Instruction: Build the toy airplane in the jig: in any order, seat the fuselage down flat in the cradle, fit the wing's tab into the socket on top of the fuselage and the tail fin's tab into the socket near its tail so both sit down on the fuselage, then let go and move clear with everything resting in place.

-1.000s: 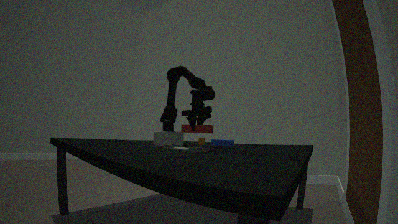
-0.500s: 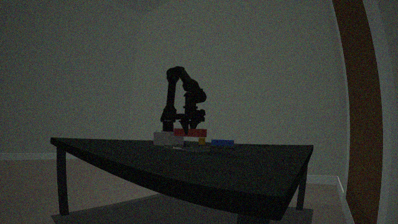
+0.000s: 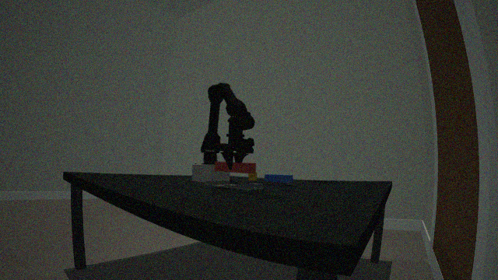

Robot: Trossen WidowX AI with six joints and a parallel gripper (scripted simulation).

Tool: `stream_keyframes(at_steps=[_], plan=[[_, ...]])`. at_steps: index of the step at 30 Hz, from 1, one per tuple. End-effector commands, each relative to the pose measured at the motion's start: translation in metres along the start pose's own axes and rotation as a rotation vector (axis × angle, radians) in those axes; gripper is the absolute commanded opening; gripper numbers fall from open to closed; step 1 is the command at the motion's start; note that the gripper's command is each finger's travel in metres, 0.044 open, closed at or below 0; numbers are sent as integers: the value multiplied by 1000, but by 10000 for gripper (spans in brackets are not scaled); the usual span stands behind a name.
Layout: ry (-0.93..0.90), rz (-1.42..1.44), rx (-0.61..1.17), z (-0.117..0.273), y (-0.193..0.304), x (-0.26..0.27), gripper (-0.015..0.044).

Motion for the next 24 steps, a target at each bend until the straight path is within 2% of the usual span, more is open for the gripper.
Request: stream_keyframes(at_steps=[1, 24], plan=[[2, 4, 1, 0, 0, 0, 197], [2, 4, 1, -26, 0, -1, 197]])
Point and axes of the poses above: the point midway between the two fingers, 35 mm back from their tips, its own z axis back along the fingers, its own x axis across the jaws, y = z × x, the point moved 8 cm from there along z, back along the fingers, and after that the axes turned 8 degrees about z, right-handed, at the moved point
